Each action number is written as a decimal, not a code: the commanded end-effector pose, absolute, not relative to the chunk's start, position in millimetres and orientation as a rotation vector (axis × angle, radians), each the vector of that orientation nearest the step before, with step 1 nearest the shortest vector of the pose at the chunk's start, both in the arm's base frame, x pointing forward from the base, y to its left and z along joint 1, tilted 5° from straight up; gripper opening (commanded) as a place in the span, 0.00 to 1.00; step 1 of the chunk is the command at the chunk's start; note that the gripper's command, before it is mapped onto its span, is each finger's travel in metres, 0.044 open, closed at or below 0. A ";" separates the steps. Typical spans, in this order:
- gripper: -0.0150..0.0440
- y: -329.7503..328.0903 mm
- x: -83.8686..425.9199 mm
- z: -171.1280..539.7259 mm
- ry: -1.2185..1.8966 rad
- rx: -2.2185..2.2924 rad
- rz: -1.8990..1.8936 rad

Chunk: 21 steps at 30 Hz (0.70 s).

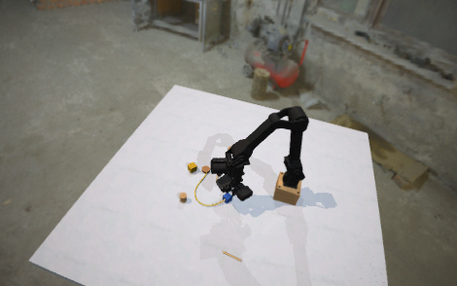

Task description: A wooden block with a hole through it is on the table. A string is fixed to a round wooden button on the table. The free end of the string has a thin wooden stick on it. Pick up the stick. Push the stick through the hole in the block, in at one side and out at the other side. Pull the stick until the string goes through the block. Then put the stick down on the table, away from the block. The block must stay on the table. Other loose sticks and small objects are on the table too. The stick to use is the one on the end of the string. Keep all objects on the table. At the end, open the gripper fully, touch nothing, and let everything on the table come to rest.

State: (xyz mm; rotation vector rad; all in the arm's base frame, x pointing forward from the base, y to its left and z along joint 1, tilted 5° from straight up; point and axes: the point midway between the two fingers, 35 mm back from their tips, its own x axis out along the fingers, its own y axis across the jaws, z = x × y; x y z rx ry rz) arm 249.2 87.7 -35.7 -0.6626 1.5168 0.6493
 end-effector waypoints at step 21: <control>0.46 84.9 244.2 -52.3 1.532 -0.669 0.651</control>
